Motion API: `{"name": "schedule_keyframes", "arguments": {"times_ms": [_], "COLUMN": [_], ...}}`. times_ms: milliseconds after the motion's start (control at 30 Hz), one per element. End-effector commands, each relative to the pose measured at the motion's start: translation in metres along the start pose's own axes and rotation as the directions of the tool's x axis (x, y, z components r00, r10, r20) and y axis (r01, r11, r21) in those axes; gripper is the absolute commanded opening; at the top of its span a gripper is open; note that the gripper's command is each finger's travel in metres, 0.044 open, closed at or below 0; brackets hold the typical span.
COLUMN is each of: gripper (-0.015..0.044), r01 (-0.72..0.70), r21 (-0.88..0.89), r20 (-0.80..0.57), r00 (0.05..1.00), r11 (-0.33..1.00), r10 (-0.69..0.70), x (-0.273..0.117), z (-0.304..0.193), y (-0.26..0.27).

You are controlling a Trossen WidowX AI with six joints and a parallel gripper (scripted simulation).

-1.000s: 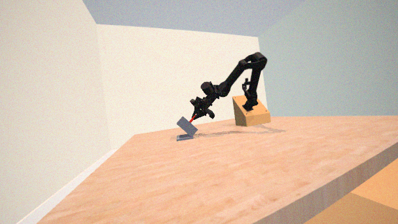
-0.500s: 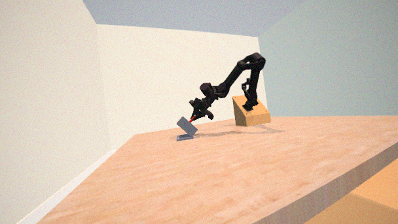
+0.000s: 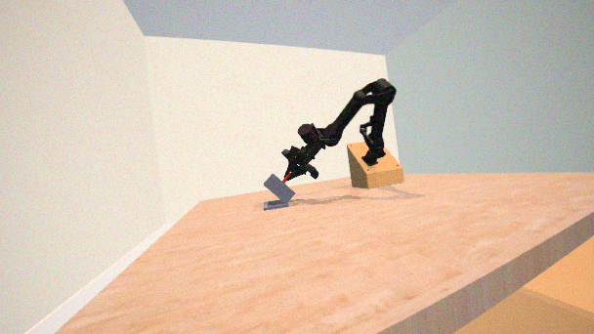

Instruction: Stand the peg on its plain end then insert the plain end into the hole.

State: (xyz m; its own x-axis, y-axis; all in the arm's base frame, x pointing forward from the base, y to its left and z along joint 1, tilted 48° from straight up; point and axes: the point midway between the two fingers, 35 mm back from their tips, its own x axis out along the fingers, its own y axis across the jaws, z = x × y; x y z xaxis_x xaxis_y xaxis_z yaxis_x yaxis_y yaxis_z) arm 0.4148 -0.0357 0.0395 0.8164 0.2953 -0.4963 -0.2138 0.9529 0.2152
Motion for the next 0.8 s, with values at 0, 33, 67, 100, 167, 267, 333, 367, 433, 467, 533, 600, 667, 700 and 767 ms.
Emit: {"name": "schedule_keyframes", "arguments": {"times_ms": [0,33,67,100,167,267,333,367,433,467,533,600,667,700,767], "gripper": [0.0079,0.0105,0.0131,0.0157,0.0210,0.0289,0.0341,0.0367,0.0420,0.0440,0.0440,0.0440,0.0440,0.0440,0.0440], "r01": [0.000,0.000,0.000,0.000,0.000,0.000,0.000,0.000,0.000,0.000,0.001,0.001,0.001,0.001,0.002], "r21": [0.000,0.000,0.000,0.000,0.000,0.000,0.000,0.000,0.000,0.000,0.000,0.000,0.000,0.000,0.000], "r20": [0.000,0.000,0.000,0.000,0.000,0.000,0.000,0.000,0.000,0.000,0.000,0.000,0.000,-0.001,-0.001], "r00": [1.000,1.000,1.000,1.000,1.000,1.000,1.000,1.000,1.000,1.000,1.000,1.000,1.000,1.000,1.000], "r11": [1.000,1.000,1.000,1.000,1.000,1.000,1.000,1.000,1.000,1.000,1.000,1.000,1.000,1.000,1.000], "r10": [0.000,0.000,0.000,0.000,0.000,0.000,0.000,0.000,0.000,0.000,-0.001,-0.001,-0.001,-0.001,-0.002], "x": [0.000,0.000,0.000,0.000,0.000,0.000,0.000,-0.001,-0.002,-0.003,-0.005,-0.008,-0.010,-0.012,-0.014], "z": [0.000,0.000,0.000,0.000,0.000,0.000,0.000,0.000,0.000,0.000,0.001,0.001,0.001,0.001,0.002], "y": [0.000,0.000,0.000,0.000,0.000,0.000,0.000,0.000,0.000,0.000,-0.001,-0.001,-0.001,-0.001,-0.001]}}
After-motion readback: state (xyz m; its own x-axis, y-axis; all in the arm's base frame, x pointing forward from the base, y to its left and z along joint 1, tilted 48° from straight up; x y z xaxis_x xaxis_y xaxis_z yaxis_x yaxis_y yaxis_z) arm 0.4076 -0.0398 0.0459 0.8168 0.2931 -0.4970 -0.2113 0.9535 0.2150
